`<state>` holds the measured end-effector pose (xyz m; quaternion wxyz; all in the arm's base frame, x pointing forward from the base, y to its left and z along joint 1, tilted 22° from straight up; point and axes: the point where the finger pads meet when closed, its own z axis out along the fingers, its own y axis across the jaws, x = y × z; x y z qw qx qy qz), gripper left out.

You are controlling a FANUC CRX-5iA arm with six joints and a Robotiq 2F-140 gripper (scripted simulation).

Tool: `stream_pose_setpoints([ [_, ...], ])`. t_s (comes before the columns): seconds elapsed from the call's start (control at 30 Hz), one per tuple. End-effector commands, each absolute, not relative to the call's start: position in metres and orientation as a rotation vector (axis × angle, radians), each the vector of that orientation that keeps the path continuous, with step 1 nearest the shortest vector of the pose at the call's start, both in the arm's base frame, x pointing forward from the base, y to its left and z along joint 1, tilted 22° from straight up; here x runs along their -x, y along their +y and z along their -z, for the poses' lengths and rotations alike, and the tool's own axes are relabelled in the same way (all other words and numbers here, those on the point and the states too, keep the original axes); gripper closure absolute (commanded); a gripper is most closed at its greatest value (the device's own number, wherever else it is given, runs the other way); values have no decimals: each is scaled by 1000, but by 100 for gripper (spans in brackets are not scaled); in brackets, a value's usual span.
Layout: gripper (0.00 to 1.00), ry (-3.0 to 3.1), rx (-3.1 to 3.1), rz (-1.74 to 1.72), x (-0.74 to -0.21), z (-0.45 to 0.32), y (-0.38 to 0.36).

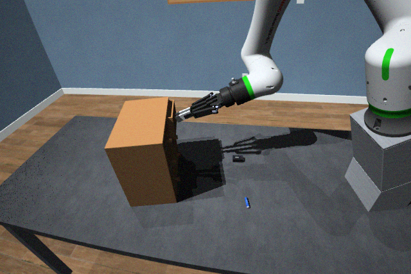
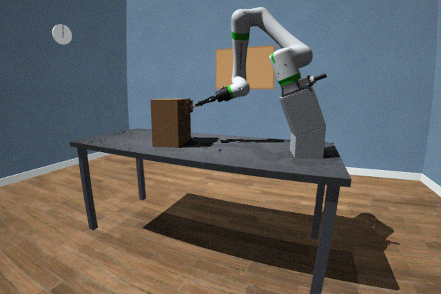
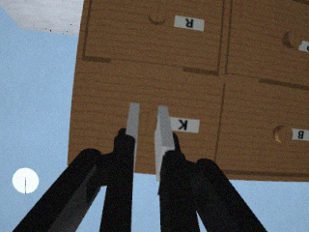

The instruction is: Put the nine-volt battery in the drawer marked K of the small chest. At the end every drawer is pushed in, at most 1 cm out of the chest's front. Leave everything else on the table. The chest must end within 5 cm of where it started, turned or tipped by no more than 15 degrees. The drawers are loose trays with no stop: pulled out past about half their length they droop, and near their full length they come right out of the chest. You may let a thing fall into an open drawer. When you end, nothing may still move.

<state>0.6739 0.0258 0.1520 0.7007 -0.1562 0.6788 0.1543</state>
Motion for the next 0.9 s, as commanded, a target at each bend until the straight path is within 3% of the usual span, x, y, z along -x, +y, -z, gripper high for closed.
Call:
stream_pose_setpoints([
  [0.0, 92, 1512, 348, -344, -670, -151, 24],
  [0.87, 92, 1512, 348, -344, -645, -139, 12],
])
